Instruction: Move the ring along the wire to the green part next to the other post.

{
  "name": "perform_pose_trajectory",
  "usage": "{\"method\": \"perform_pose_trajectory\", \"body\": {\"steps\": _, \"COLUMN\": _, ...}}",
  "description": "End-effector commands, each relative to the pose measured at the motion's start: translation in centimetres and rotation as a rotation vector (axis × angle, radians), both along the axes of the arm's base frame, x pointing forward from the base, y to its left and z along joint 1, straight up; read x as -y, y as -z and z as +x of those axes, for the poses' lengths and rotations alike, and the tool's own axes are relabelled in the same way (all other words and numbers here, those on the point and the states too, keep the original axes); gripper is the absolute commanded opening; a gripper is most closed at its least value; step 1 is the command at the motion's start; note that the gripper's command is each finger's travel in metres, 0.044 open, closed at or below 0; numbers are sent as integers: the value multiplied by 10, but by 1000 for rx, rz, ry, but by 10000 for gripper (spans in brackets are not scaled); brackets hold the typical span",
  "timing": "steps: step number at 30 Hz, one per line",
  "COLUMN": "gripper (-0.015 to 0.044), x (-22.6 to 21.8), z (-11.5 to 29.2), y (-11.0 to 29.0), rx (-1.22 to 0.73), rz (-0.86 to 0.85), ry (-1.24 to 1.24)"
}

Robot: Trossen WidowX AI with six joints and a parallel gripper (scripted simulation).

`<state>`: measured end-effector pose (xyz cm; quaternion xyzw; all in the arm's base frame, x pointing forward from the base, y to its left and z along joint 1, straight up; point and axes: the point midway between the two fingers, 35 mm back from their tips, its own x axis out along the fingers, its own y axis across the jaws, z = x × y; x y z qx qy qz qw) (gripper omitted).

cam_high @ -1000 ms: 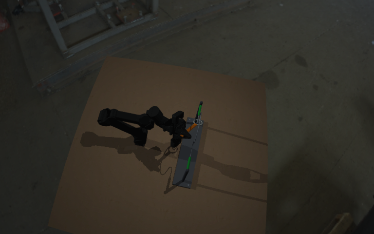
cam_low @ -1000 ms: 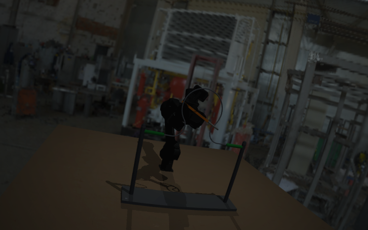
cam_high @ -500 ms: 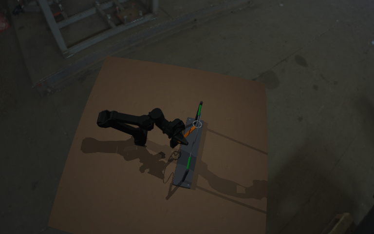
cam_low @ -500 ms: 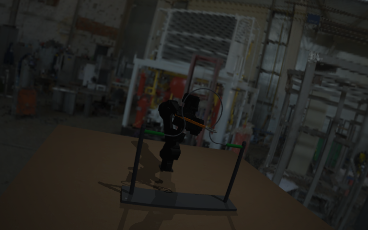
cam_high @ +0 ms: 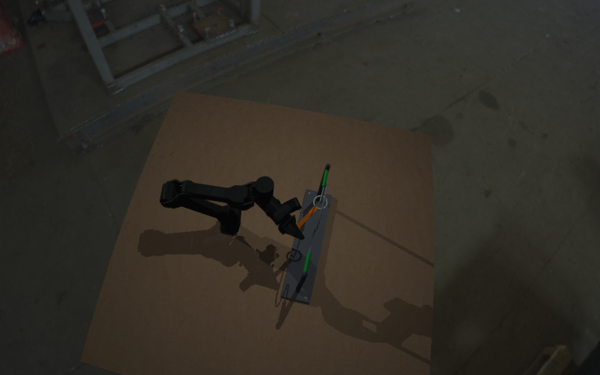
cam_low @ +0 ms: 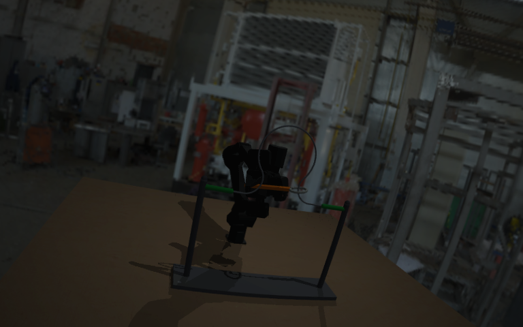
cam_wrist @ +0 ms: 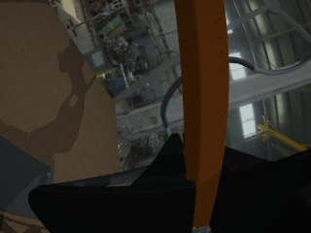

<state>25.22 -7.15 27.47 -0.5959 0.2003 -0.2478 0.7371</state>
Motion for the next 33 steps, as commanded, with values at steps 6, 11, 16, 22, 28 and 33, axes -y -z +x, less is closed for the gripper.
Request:
{"method": "perform_pose_trajectory", "body": {"steps": 6, "gripper": -150, "x": -10, "z": 1, "y": 29, "rx": 12, "rz": 204, "ry": 0}}
{"method": "perform_pose_trajectory", "body": {"steps": 11, "gripper": -150, "x": -18, "z": 2, "y": 46, "rx": 19, "rz": 331, "ry": -2}}
{"method": "perform_pose_trajectory", "body": {"steps": 16, "gripper": -150, "x": -27, "z": 5, "y": 61, "rx": 39, "rz": 447, "ry": -24}}
{"method": "perform_pose_trajectory", "body": {"steps": 22, "gripper": -150, "x": -40, "z": 13, "y": 79, "rx": 78, "rz": 592, "ry": -76}}
{"method": "perform_pose_trajectory", "body": {"steps": 28, "gripper": -150, "x": -58, "z": 15, "y": 93, "rx": 96, "rz": 744, "ry": -82}}
{"method": "perform_pose_trajectory", "body": {"steps": 33, "gripper": -150, "x": -74, "z": 16, "y": 103, "rx": 108, "rz": 864, "ry": -82}}
